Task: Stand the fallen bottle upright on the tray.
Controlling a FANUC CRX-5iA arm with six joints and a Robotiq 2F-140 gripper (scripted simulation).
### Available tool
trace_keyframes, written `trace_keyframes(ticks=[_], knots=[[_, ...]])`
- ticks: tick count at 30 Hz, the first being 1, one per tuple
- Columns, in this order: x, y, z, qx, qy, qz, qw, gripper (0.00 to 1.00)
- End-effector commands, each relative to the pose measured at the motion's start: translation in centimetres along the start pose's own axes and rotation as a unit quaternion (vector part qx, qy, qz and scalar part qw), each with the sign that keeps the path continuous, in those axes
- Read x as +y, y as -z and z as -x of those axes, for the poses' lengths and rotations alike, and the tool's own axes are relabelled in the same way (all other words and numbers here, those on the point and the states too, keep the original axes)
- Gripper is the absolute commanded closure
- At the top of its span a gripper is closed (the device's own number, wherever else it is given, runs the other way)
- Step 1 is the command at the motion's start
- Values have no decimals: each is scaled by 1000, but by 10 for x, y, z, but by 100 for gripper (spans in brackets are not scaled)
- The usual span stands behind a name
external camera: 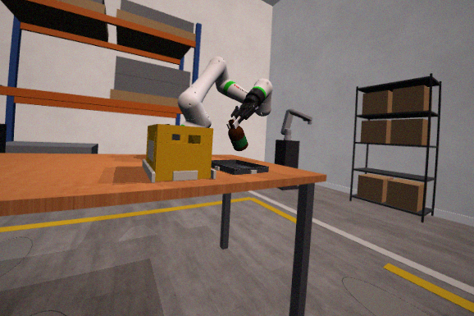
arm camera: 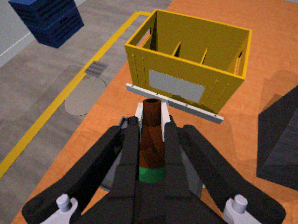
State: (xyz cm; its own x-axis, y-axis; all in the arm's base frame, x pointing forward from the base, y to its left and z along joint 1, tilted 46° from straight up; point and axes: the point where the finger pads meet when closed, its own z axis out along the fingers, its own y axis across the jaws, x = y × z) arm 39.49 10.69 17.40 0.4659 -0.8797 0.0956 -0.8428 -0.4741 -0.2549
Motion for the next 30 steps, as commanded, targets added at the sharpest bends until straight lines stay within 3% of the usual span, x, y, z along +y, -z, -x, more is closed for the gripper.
trace_keyframes(ticks=[1,30], knots=[[0,0,0,2,0,0,1000,100],[1,0,2,74,-1,3,997,100]])
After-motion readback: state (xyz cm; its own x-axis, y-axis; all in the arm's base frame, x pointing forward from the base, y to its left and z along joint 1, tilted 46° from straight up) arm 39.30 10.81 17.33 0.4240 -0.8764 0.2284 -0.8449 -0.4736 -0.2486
